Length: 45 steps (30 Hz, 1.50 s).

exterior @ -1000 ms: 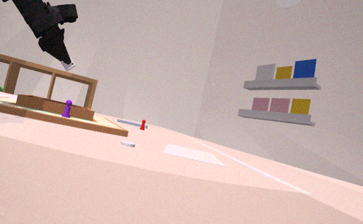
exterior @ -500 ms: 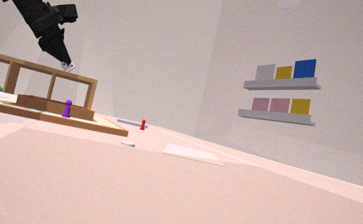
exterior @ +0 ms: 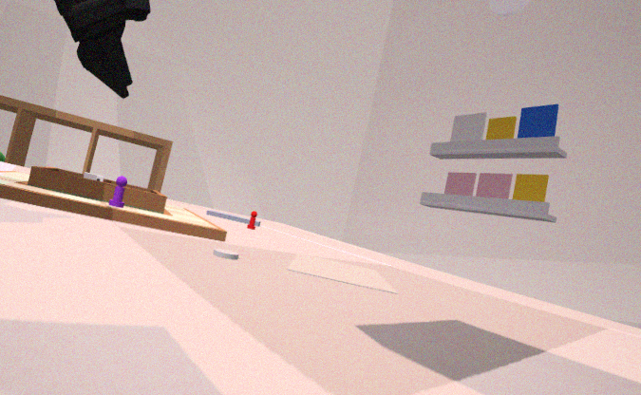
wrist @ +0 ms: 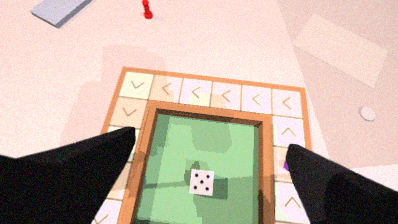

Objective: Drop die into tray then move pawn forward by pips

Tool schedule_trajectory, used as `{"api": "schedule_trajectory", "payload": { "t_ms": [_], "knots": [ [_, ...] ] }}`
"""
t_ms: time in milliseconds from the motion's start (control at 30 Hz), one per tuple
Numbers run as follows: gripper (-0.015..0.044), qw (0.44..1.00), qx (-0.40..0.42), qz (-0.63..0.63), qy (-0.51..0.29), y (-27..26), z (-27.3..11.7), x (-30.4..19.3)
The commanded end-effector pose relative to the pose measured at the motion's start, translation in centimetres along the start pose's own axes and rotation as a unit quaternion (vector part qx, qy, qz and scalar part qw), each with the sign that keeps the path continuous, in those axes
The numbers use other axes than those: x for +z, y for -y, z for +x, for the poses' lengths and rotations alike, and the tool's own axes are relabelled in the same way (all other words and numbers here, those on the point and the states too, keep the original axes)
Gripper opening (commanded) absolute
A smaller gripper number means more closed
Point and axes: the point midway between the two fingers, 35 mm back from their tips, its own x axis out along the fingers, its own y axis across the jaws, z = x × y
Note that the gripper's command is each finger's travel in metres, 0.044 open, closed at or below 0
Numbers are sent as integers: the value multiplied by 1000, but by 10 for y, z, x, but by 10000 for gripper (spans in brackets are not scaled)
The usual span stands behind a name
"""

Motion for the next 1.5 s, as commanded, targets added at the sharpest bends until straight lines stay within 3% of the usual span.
{"api": "schedule_trajectory", "payload": {
  "t_ms": [0, 433, 533, 833, 1467],
  "knots": [
    [440, 998, -2, 3, -68, 1, 8, 2],
    [440, 936, -1, 3, -352, 1, 45, -12],
    [440, 944, 1, 4, -330, 0, 43, -13],
    [204, 914, 66, -185, -356, 104, 79, -14],
    [200, 909, 73, -201, -357, 115, 92, -28]
  ]
}}
